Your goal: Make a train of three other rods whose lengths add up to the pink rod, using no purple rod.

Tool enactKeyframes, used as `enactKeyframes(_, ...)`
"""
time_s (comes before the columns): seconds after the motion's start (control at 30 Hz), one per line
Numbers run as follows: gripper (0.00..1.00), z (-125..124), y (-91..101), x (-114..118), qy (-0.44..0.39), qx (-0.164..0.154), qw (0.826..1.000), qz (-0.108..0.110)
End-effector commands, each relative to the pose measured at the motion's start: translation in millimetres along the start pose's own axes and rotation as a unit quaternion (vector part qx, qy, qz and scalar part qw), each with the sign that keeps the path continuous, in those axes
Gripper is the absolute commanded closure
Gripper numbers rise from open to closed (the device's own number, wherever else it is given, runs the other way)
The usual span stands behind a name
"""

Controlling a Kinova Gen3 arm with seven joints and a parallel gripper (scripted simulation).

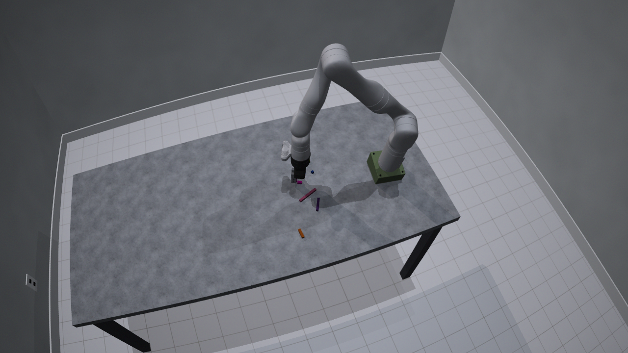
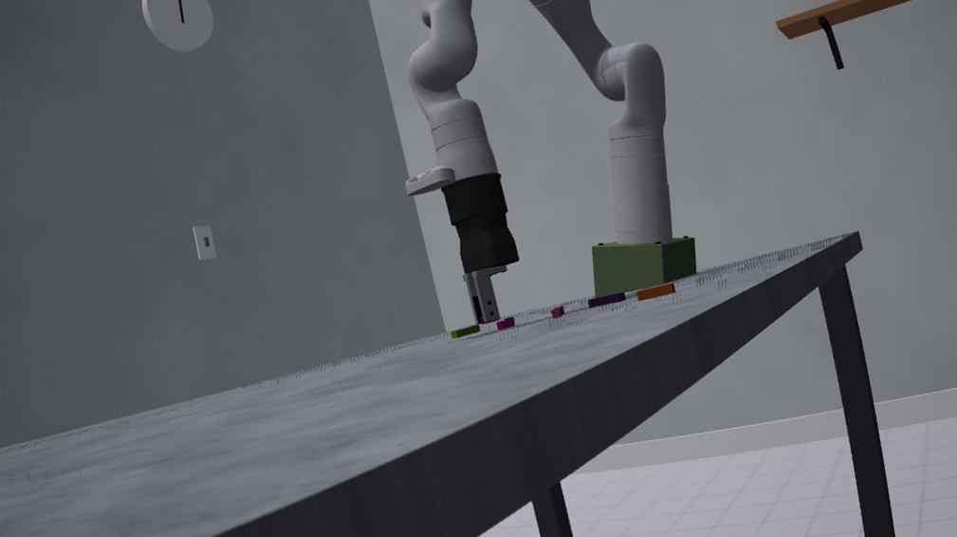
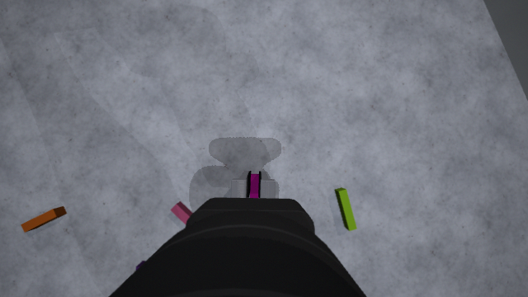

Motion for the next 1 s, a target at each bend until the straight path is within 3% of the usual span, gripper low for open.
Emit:
enactKeyframes(0.0,0.76,-0.6,-0.4,-1.5,0.010,0.002,1.000,0.000)
enactKeyframes(0.97,0.76,-1.1,-0.3,-2.1,0.016,0.002,1.000,0.000)
Point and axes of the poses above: the point where the finger pads meet when closed, its own y axis back along the fingers, its own x axis across the jaws, z = x × y, the point moved 10 cm from there along y, back along the fingers
